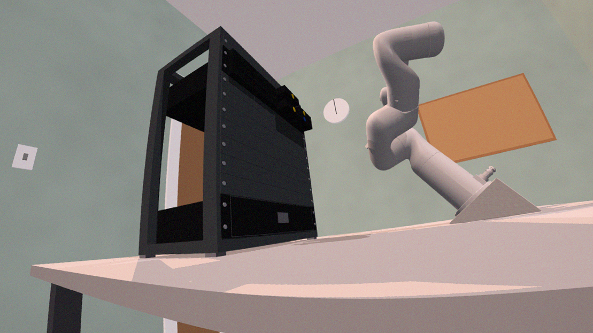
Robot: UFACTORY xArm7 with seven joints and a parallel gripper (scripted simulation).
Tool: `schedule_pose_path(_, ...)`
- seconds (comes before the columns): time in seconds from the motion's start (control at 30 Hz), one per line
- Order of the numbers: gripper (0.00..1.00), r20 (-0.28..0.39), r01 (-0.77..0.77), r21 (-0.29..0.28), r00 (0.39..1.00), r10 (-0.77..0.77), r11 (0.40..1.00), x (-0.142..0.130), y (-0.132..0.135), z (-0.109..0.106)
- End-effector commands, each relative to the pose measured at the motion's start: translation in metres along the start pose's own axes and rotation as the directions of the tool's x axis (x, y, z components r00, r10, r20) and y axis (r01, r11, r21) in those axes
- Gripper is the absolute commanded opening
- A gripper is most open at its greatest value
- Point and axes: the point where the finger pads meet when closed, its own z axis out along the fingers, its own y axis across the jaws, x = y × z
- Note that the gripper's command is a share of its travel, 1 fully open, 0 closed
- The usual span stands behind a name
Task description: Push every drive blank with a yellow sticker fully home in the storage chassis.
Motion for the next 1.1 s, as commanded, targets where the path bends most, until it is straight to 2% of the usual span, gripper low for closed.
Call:
schedule_pose_path(0.0, 1.0, -0.003, -0.001, -0.002, 1.0, 0.001, 1.0, 0.001, 0.0, -0.001)
schedule_pose_path(1.07, 1.0, -0.053, -0.069, -0.005, 0.996, 0.069, 0.998, 0.009, 0.013, -0.003)
